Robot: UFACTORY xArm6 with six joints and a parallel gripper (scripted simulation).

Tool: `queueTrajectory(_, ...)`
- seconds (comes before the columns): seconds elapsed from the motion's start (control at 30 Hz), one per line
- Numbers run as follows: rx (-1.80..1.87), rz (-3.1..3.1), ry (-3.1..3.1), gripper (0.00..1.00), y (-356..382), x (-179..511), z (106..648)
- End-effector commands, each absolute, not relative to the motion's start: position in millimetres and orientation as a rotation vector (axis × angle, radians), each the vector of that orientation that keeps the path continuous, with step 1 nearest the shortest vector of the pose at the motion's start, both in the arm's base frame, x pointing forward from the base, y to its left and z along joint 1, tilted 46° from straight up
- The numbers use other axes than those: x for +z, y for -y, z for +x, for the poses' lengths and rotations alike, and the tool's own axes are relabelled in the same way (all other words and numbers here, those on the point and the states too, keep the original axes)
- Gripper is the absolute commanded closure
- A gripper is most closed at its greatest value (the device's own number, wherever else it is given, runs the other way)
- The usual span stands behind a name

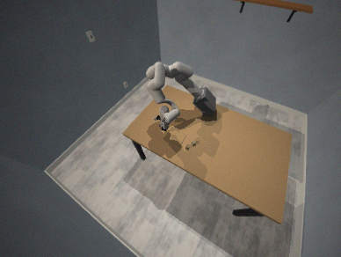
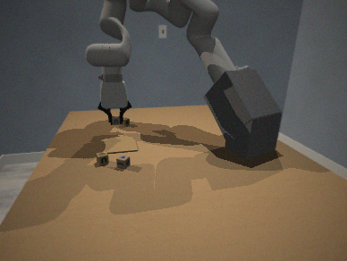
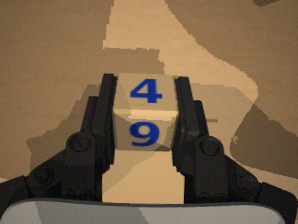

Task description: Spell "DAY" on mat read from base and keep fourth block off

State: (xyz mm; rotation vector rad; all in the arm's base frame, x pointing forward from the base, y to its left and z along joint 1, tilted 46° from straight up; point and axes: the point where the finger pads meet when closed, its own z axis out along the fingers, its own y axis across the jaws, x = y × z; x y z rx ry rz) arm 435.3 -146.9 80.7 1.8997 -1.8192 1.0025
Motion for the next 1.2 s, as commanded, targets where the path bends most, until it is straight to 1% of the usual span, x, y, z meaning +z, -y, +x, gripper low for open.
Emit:
queueTrajectory(0.0,1.011,1.9,1.819,0.73,162.1,66.1,443.5)
queueTrajectory(1.17,1.011,1.9,1.819,0.73,168.5,59.6,446.0)
